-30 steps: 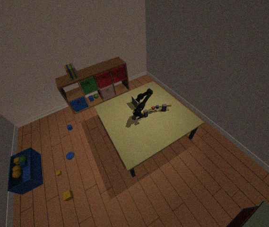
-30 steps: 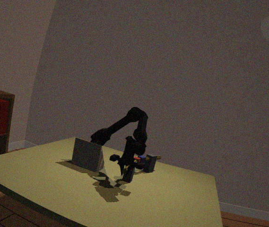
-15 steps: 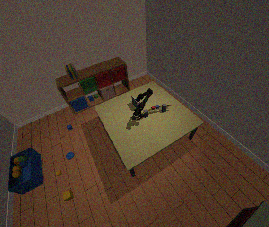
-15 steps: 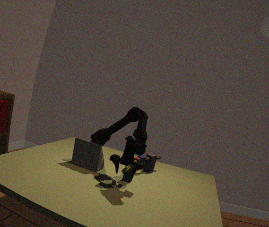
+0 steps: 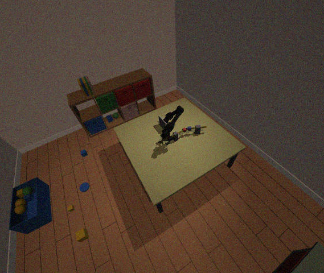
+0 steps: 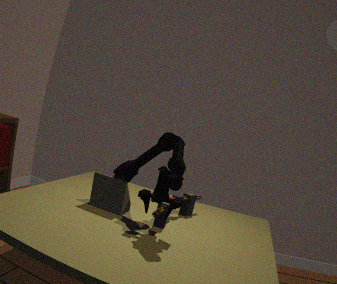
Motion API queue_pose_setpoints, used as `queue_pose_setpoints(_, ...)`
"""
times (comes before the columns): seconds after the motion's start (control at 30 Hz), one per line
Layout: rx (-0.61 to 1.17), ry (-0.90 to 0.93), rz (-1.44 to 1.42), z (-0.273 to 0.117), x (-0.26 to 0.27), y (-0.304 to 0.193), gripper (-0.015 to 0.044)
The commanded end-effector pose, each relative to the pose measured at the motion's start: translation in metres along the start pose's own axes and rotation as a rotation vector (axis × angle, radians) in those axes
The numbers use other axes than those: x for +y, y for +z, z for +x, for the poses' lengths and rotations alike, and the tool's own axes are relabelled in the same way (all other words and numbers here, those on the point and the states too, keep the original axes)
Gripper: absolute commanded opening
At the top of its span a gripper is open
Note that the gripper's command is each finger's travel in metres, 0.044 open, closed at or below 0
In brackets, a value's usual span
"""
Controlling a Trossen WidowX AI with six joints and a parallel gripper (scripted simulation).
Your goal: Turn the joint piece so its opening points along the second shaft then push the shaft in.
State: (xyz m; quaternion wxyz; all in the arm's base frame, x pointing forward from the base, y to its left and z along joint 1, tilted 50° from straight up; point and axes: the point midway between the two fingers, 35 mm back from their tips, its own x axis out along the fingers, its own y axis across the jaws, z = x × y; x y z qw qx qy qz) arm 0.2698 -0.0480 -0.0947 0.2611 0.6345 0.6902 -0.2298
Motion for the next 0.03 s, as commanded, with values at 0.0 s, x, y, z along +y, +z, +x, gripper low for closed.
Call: queue_pose_setpoints(0.0,-0.005,0.003,-0.006,-0.0111,0.0005,0.0009,0.044)
